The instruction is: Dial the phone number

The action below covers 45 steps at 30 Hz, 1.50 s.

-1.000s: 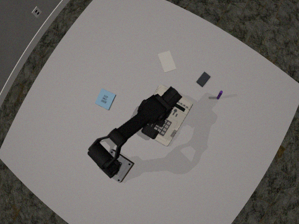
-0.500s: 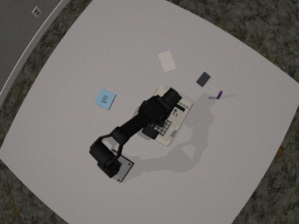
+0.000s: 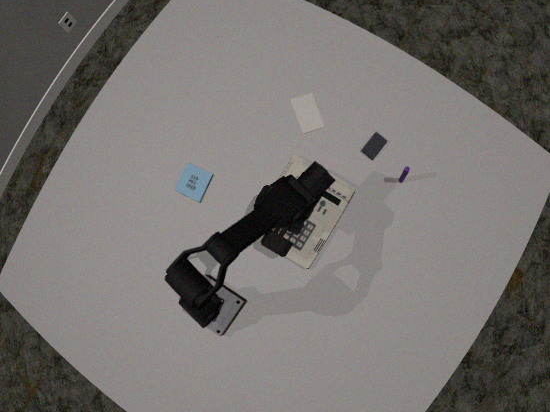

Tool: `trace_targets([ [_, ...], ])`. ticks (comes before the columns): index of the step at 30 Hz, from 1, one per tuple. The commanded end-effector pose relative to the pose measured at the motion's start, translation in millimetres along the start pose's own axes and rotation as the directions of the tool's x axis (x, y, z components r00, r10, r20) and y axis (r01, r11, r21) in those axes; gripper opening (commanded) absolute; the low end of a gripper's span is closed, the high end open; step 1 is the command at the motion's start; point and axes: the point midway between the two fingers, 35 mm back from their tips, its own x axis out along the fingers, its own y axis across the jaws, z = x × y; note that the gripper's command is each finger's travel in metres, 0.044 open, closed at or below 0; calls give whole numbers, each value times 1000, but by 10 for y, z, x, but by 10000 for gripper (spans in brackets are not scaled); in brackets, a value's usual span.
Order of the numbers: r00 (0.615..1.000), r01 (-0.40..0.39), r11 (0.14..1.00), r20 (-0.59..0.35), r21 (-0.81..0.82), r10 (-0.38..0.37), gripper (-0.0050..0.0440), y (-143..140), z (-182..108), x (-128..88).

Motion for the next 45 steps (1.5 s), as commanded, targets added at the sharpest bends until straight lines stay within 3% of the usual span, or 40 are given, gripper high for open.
trace_targets([
  [1,1000,-2,1000,3,5,2,-50,4,4,10],
  [33,1000,-2,1000,3,5,2,-50,4,4,26],
  [40,1000,-2,1000,3,5,2,-50,3,3,-271],
  [45,1000,-2,1000,3,5,2,-50,3,3,-271],
])
